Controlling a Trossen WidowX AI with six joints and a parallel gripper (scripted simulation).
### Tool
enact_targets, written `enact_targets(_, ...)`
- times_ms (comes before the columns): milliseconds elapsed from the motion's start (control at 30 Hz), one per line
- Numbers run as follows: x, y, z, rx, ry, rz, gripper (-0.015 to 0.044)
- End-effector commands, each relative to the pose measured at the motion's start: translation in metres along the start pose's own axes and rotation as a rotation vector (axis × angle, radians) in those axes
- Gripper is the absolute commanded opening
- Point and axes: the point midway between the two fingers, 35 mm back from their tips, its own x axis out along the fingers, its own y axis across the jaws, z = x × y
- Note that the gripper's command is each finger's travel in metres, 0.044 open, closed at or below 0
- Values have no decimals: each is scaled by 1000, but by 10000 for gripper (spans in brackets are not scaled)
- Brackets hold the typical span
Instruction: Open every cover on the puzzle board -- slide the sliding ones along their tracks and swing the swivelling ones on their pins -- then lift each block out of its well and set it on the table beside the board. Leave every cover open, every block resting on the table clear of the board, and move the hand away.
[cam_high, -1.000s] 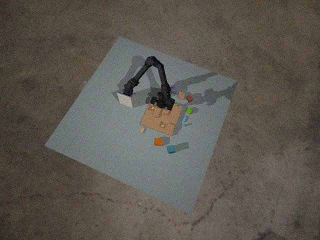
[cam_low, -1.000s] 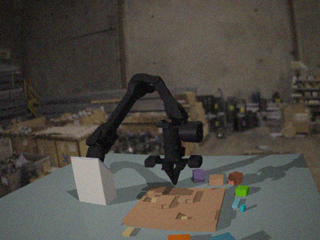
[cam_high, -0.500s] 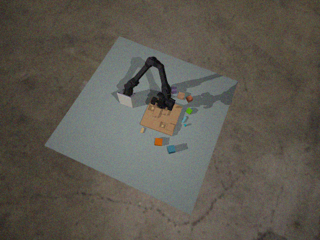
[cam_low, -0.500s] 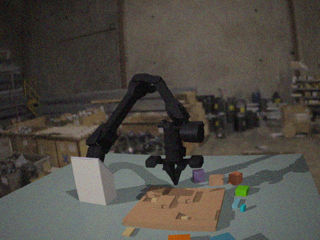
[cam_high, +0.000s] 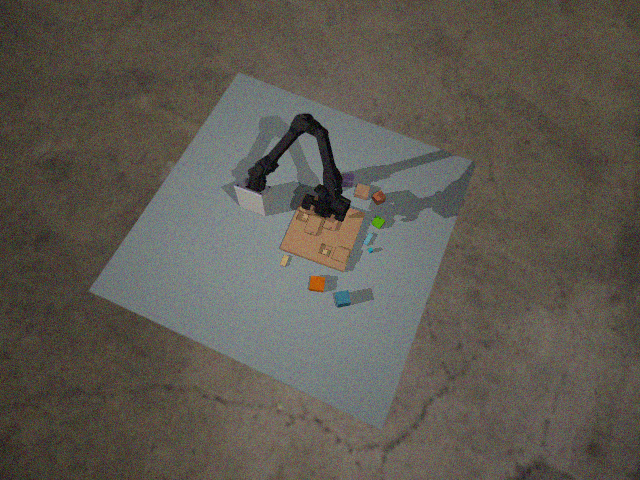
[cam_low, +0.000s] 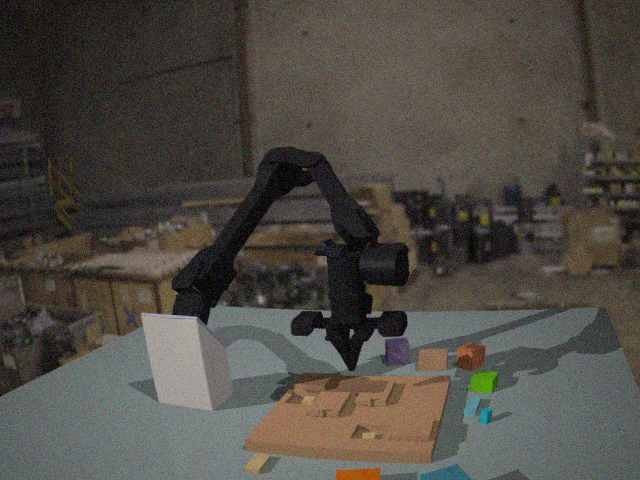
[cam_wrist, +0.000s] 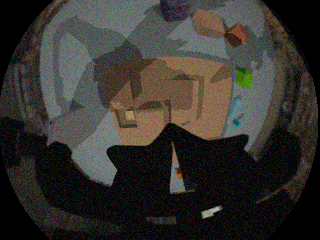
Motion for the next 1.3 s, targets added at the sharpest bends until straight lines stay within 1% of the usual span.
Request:
enact_targets(0,4,0,-1,-1,3,1,0)
enact_targets(1267,41,0,-1,-1,2,1,0)
